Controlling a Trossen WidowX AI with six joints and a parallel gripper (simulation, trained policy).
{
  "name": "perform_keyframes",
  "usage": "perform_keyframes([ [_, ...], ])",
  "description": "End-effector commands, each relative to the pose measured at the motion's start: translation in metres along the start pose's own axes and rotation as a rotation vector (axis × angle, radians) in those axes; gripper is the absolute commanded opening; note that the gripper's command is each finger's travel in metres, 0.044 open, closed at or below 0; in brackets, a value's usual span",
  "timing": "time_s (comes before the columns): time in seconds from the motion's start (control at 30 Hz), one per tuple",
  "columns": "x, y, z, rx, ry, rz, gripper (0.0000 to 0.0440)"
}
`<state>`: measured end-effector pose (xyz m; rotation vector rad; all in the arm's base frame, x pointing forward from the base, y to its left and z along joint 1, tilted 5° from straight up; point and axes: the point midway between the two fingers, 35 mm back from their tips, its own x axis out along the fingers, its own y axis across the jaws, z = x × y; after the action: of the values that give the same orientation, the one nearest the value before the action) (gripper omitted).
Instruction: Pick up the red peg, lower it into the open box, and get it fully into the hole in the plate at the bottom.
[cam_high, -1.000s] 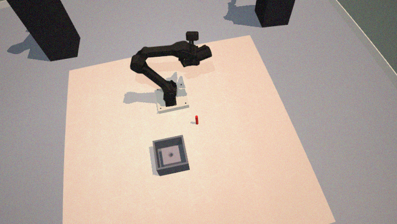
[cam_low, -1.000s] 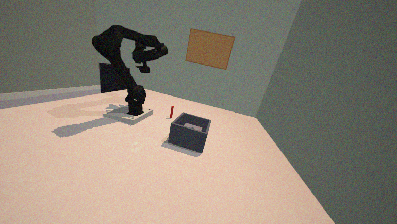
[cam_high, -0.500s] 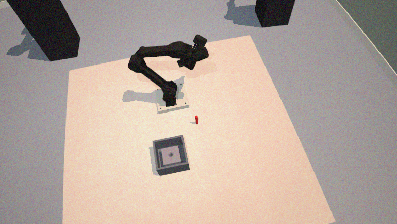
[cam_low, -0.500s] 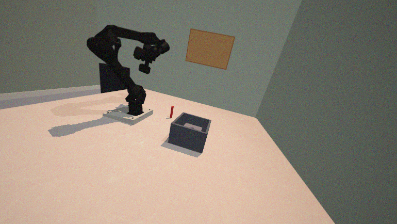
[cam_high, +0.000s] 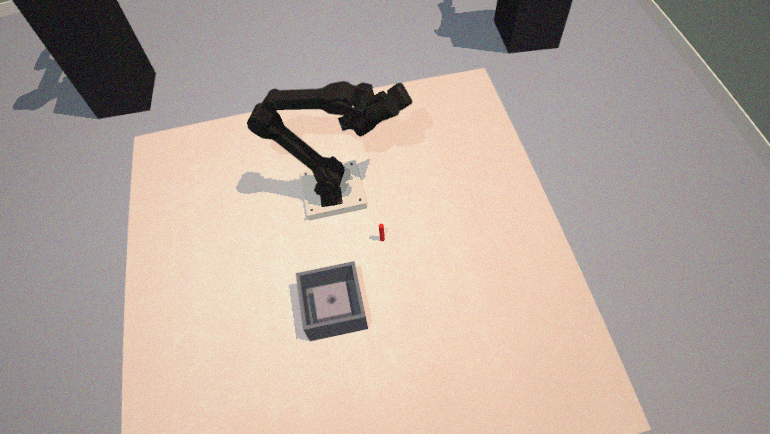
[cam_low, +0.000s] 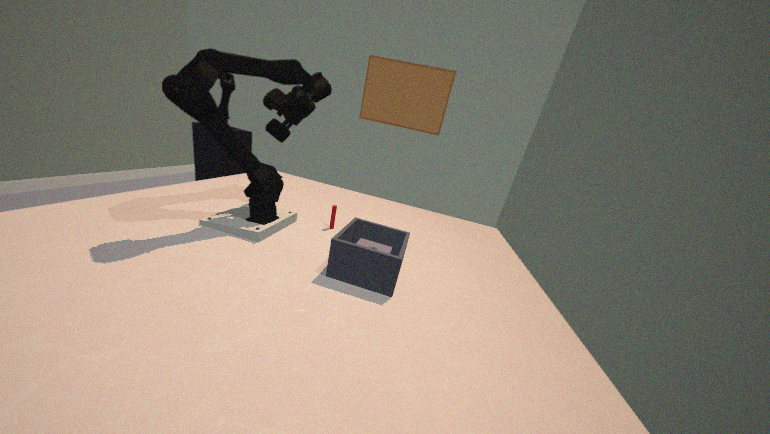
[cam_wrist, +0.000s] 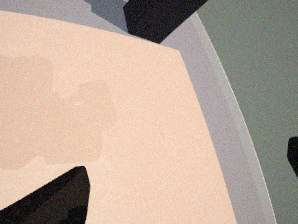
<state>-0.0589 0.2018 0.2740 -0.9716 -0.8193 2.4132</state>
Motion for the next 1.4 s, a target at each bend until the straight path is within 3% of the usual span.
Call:
perform_keyframes([
  [0.0, -0.004, 0.001, -0.011, 0.14, 0.066, -0.013, 0.044],
  [0.67, -0.023, 0.01, -0.057, 0.785, 0.306, -0.142, 0.044],
  [1.37, -0.044, 0.03, -0.102, 1.456, 0.492, -0.374, 0.044],
])
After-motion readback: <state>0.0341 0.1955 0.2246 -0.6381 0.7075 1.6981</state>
